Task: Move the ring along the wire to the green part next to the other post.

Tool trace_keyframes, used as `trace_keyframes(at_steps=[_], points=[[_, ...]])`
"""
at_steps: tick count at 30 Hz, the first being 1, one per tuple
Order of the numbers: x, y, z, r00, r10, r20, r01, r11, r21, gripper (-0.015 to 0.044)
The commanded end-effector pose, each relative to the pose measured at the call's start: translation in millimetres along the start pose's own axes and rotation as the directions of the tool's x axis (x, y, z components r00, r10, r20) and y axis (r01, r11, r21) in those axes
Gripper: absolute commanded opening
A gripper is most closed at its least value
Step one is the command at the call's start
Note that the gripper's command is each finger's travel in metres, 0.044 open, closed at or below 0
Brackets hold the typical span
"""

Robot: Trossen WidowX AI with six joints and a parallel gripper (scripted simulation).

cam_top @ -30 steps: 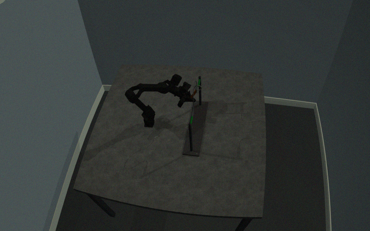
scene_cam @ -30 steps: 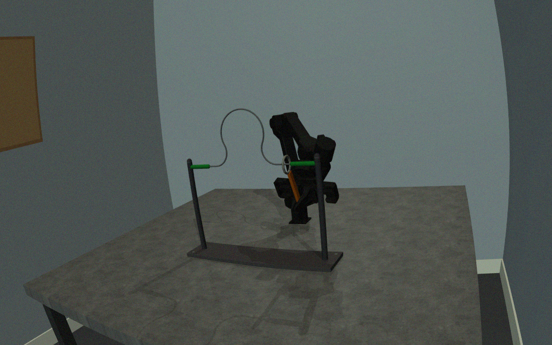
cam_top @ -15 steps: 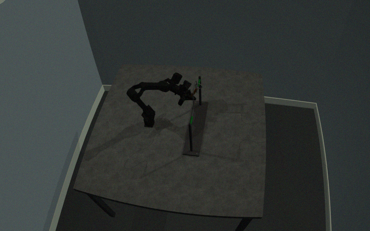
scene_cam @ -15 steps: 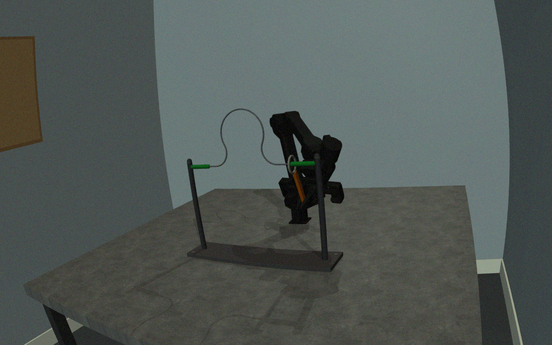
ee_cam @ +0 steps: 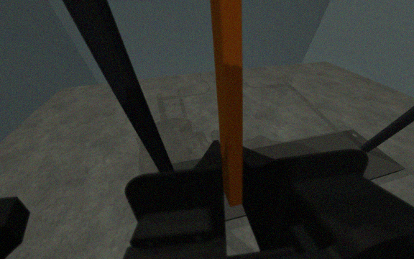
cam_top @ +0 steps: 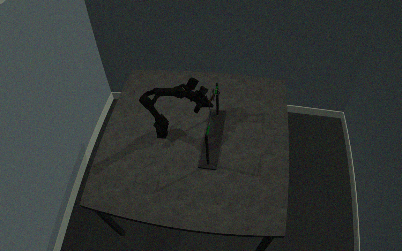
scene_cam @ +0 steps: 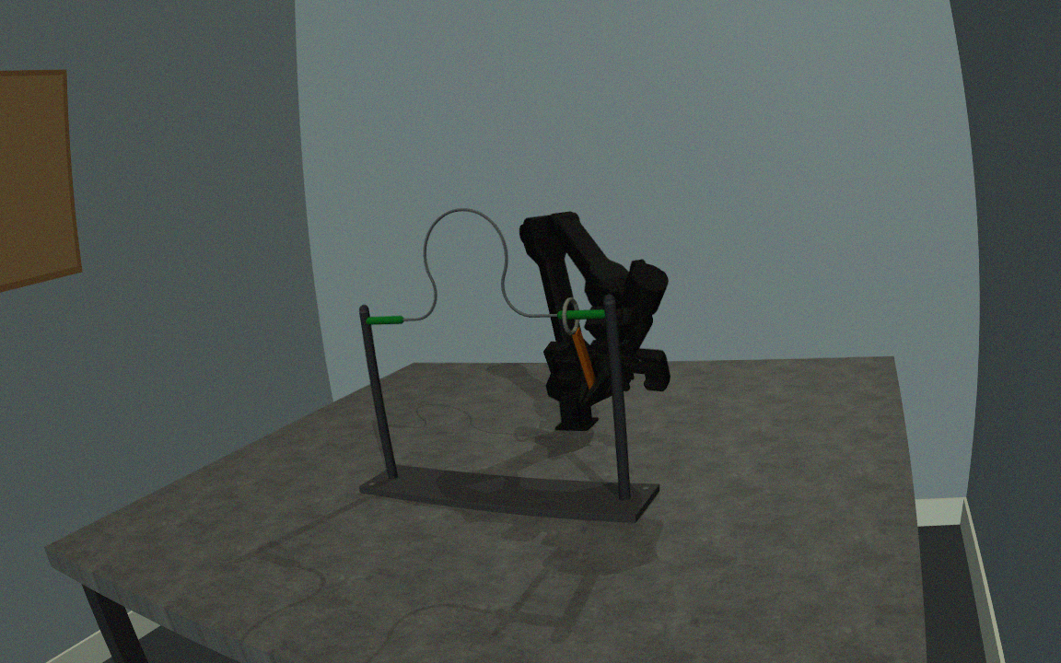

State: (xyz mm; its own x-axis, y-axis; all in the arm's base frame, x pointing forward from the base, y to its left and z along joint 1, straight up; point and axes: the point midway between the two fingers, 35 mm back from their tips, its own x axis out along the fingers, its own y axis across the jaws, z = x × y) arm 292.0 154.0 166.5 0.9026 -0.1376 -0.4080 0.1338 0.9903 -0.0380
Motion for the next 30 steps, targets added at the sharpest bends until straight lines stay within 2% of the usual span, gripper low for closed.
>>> trace_keyframes(at_steps=[1,26,30], points=[[0.8,0.9,-1.9,1.000,-0.003,0.003,0.003,1.000,0.003,-0.0150],[4.8,1.6,-11.0,1.000,-0.003,0.003,0.003,1.000,0.003,-0.0150],[4.8,2.0,-10.8,1.000,0.000,0.001,0.000,1.000,0.000,-0.0045]])
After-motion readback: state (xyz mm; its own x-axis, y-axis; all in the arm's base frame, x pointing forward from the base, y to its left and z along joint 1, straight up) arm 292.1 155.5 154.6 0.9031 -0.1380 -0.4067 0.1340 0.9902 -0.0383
